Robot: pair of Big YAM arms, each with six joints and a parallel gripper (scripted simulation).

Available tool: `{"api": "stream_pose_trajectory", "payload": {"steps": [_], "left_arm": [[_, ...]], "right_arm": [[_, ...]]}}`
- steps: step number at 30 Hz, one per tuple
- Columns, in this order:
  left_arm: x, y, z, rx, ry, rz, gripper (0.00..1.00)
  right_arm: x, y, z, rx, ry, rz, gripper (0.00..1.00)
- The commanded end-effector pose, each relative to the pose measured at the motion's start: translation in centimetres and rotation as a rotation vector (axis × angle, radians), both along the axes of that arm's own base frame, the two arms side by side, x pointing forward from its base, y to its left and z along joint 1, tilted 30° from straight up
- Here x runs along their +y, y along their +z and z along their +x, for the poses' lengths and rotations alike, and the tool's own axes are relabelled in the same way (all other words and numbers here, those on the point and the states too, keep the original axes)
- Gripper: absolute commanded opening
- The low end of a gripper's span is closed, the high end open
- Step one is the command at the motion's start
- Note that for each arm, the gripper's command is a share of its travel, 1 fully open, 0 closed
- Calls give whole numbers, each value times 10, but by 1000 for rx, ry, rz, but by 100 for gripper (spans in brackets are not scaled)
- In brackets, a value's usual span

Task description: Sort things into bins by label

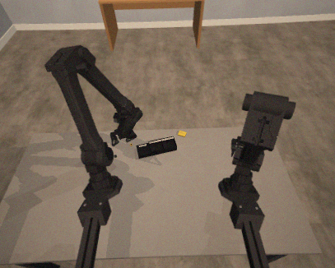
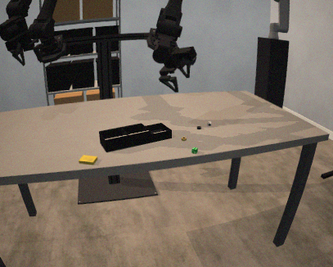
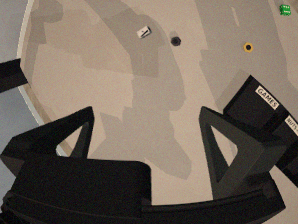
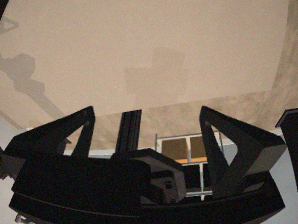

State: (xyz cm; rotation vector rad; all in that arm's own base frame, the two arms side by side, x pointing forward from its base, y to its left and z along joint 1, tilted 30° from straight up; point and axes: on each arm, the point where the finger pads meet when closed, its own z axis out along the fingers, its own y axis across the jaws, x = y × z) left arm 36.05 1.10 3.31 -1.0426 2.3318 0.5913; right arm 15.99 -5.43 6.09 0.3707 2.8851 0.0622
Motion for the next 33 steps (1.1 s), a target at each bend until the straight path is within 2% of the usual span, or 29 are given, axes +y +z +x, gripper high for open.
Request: {"api": "stream_pose_trajectory", "payload": {"steps": [1, 13, 15, 16, 20, 23, 27, 33], "left_arm": [[-20, 6, 1, 20, -155, -14, 100], [-113, 1, -22, 66, -562, -106, 100], [-113, 1, -22, 66, -562, -106, 100], [-112, 1, -22, 72, -648, -114, 100], [-151, 1, -39, 78, -762, -140, 100], [-152, 1, -39, 81, -835, -136, 100], [-146, 0, -33, 85, -814, -135, 100], [-149, -2, -39, 92, -830, -132, 100]], "right_arm": [[-3, 2, 2, -23, -16, -7, 100], [-3, 2, 2, -23, -16, -7, 100], [-3, 2, 2, -23, -16, -7, 100], [-3, 2, 2, -23, -16, -7, 100], [-3, 2, 2, -23, -16, -7, 100], [-3, 2, 2, -23, -16, -7, 100], [-3, 2, 2, -23, -16, -7, 100], [-3, 2, 2, -23, -16, -7, 100]]}}
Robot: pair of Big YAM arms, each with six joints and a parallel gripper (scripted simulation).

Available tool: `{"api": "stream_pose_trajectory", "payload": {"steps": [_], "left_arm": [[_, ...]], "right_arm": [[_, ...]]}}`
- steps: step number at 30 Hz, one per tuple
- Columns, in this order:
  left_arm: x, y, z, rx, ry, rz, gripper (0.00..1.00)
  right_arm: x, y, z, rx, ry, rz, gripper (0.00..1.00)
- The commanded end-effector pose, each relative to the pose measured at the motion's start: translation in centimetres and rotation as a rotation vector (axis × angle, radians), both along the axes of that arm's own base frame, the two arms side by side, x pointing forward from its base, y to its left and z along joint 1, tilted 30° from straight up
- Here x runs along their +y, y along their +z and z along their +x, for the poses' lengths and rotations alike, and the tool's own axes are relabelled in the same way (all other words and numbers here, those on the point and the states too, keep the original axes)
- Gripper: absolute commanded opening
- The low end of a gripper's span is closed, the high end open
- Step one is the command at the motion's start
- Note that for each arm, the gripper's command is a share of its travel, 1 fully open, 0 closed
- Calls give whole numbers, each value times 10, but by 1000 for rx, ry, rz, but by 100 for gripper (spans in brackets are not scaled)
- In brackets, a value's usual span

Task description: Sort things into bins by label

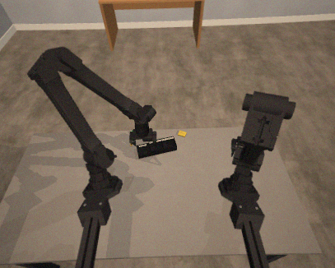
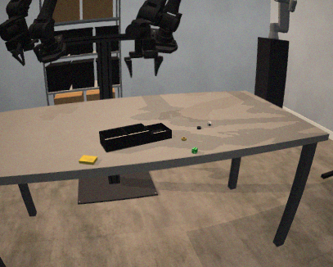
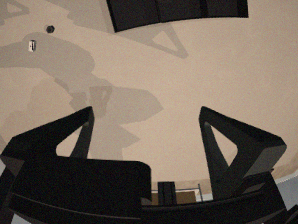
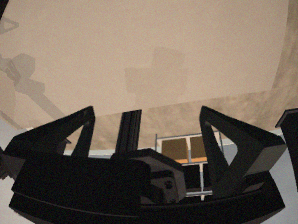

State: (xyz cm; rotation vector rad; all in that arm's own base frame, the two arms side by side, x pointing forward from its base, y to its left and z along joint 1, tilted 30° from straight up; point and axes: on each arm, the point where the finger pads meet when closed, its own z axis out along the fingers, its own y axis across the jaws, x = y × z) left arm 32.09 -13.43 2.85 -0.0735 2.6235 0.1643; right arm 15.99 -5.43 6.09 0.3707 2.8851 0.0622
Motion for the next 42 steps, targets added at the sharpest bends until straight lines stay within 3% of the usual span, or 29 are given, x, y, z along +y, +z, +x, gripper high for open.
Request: {"api": "stream_pose_trajectory", "payload": {"steps": [1, 34, 37, 42], "left_arm": [[-3, 3, 1, -12, -32, 2, 100], [-1, 5, 4, -12, -19, -1, 100], [-5, -1, 36, -40, 132, -88, 100], [-10, -13, 75, -48, 198, -123, 100]], "right_arm": [[-3, 2, 2, -23, -16, -7, 100], [-3, 2, 2, -23, -16, -7, 100], [-3, 2, 2, -23, -16, -7, 100], [-3, 2, 2, -23, -16, -7, 100]]}}
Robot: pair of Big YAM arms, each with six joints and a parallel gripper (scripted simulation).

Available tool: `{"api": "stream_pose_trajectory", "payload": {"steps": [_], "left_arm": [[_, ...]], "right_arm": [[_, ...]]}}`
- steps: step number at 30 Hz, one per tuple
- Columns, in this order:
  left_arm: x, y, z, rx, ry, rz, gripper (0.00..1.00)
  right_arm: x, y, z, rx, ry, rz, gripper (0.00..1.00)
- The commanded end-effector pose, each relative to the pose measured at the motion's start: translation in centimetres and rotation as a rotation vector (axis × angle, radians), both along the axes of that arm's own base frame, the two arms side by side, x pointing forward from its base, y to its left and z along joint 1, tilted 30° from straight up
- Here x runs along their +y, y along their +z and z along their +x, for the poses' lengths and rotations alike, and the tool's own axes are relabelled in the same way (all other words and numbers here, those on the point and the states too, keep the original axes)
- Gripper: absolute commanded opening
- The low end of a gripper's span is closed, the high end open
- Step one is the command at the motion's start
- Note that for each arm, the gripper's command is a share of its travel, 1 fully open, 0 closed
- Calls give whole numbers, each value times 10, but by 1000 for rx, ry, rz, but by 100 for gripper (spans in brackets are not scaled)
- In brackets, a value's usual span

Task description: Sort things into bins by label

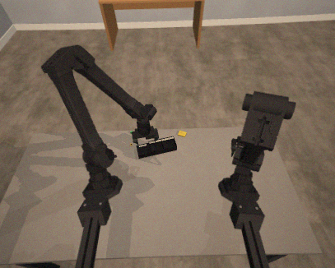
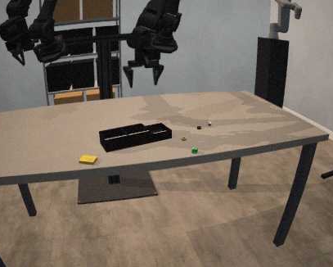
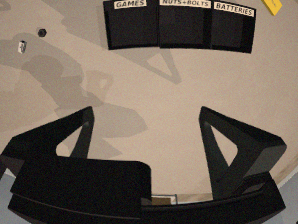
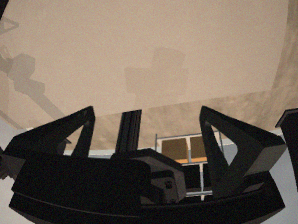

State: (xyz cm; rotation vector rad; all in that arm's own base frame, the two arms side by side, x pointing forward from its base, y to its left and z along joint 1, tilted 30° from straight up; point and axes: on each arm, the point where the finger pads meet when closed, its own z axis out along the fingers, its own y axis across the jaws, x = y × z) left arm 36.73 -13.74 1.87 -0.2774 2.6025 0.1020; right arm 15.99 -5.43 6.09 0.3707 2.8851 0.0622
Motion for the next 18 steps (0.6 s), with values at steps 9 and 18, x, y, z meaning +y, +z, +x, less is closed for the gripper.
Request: {"api": "stream_pose_trajectory", "payload": {"steps": [9, 18], "left_arm": [[-15, -20, 84, -21, 46, -28, 100], [-23, -43, 151, 1, 47, -17, 100]], "right_arm": [[-3, 2, 2, -23, -16, -7, 100], [-3, 2, 2, -23, -16, -7, 100]]}}
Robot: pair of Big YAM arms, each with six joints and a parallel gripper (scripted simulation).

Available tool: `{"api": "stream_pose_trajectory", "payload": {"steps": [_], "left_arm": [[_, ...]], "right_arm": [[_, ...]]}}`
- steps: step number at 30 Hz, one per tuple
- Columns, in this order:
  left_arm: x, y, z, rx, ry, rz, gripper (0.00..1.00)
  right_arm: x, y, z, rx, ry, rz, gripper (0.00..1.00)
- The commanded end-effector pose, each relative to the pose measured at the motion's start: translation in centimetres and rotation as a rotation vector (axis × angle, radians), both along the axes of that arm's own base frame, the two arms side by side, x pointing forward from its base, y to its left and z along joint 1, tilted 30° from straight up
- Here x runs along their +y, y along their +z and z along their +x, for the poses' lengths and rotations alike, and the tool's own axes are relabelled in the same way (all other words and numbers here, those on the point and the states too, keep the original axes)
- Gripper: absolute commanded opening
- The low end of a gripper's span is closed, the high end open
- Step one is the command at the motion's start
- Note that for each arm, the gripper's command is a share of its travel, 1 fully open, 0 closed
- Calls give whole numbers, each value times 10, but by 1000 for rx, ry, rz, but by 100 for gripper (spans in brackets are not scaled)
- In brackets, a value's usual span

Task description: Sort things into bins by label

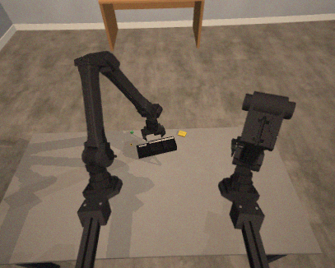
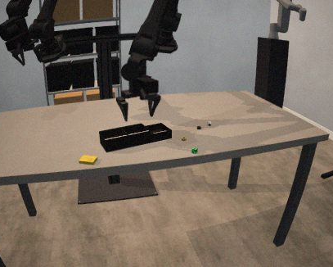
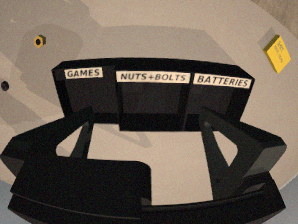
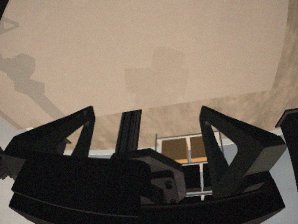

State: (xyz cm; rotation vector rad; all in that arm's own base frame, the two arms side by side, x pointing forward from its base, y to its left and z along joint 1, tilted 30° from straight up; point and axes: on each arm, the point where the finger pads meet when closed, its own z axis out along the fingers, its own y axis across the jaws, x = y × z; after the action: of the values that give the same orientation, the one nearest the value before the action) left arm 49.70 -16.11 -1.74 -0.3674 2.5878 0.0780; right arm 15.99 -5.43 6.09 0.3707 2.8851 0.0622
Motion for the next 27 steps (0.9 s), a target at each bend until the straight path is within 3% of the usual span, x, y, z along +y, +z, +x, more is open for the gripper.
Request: {"api": "stream_pose_trajectory", "payload": {"steps": [1, 4, 7, 8, 11, 27], "left_arm": [[0, -8, 24, 12, -13, 17, 100], [-11, -8, 10, 17, -42, 20, 100], [-12, 3, 13, -2, -42, 13, 100], [-2, 10, 27, -26, -15, 3, 100], [-7, -1, 21, -8, -18, 6, 100], [-6, -1, 21, -8, -18, 6, 100]], "right_arm": [[-3, 2, 2, -23, -16, -7, 100], [-3, 2, 2, -23, -16, -7, 100], [-3, 2, 2, -23, -16, -7, 100], [-3, 2, 2, -23, -16, -7, 100], [-3, 2, 2, -23, -16, -7, 100], [-3, 2, 2, -23, -16, -7, 100]]}}
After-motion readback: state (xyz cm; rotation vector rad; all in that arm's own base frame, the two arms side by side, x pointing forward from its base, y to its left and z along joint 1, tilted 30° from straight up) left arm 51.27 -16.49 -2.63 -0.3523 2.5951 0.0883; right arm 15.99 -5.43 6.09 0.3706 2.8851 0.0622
